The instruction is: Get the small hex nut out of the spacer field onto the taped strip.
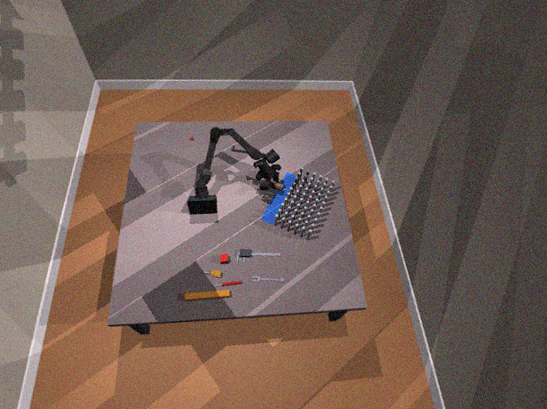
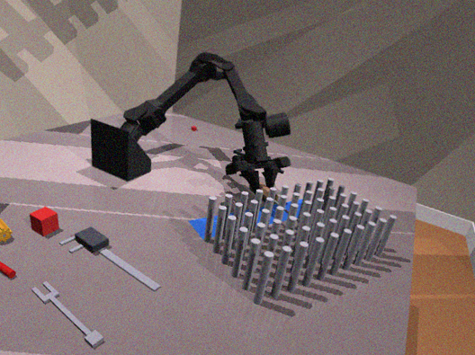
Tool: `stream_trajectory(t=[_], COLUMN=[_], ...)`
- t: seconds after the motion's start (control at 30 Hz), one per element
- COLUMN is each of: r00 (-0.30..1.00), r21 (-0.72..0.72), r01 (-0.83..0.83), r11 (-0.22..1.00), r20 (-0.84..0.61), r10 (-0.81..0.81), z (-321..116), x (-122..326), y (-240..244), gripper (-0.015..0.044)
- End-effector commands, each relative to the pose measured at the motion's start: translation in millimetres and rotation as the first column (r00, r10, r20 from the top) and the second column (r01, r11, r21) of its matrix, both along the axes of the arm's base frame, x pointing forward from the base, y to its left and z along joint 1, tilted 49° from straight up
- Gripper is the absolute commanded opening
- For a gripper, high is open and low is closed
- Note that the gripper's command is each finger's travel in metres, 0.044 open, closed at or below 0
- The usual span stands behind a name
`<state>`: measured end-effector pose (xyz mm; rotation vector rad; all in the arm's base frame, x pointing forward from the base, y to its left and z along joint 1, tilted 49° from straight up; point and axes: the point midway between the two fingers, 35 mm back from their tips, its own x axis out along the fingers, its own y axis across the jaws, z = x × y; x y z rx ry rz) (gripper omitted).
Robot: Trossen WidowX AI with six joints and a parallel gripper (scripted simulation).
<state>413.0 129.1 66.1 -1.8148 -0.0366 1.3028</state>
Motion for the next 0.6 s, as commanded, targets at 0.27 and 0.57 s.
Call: stream_trajectory(t=[0.27, 0.57], r00=[1.000, 1.000], r21=[-0.001, -0.001], r01=[-0.004, 0.000], r11=[1.000, 1.000], r20=[0.008, 0.003], r10=[0.004, 0.000], z=[-3, -12], x=[5, 3], y=[2, 9], gripper=[0.0000, 0.0000])
